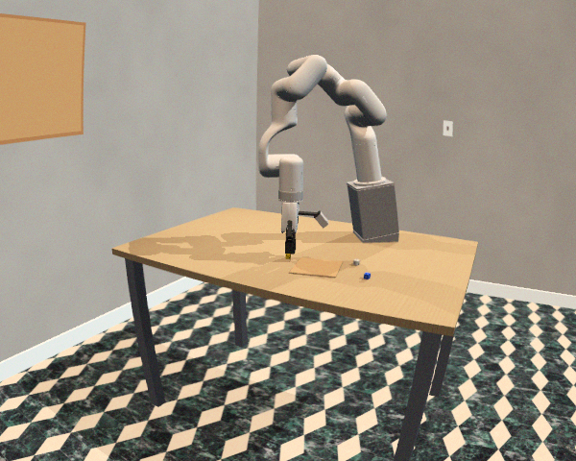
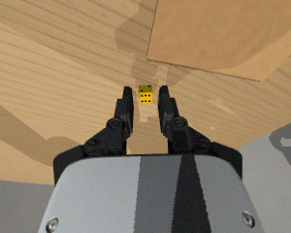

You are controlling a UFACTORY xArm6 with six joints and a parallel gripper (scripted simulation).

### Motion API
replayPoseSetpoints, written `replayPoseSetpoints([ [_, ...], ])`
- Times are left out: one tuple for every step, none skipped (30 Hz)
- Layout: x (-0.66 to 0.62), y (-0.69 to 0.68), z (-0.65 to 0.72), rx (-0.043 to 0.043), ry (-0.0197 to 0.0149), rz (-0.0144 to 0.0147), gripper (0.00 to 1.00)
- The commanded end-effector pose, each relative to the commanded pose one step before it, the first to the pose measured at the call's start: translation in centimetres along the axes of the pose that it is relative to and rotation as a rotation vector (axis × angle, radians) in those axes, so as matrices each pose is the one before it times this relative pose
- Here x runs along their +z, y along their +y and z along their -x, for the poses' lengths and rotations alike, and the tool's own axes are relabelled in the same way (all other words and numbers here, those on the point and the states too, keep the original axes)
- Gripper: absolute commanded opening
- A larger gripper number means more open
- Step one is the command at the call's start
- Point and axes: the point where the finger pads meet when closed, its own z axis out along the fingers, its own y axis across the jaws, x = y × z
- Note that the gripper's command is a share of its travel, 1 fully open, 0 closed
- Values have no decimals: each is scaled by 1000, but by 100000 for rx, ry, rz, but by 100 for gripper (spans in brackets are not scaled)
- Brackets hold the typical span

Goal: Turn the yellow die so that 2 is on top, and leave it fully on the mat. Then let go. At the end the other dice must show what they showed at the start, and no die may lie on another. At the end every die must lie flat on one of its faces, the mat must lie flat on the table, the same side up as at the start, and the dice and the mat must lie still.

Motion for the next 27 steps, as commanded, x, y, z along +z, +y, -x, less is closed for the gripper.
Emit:
replayPoseSetpoints([
  [-74,85,94,2,-187,197,31],
  [1,0,0,0,0,0,31],
  [0,0,0,0,0,0,31],
  [0,0,0,0,0,0,31],
  [4,0,0,0,0,0,31],
  [11,0,0,0,0,0,31],
  [19,0,0,0,0,0,31],
  [30,0,0,0,0,0,31],
  [41,0,0,0,0,0,31],
  [53,0,0,0,0,0,31],
  [64,0,0,0,0,0,31],
  [76,0,0,0,0,0,31],
  [86,0,0,0,0,0,31],
  [95,-1,0,0,1,0,31],
  [106,1,0,0,0,0,31],
  [113,0,0,0,0,0,31],
  [117,0,0,0,0,0,31],
  [119,-1,0,0,0,0,31],
  [122,0,0,0,0,0,31],
  [0,0,0,0,0,0,31],
  [0,0,0,0,0,0,31],
  [122,0,0,0,0,0,31],
  [118,0,0,0,0,0,31],
  [112,-1,0,0,0,0,31],
  [105,0,0,0,0,0,31],
  [97,1,0,0,0,0,31],
  [86,0,0,0,0,0,31],
])
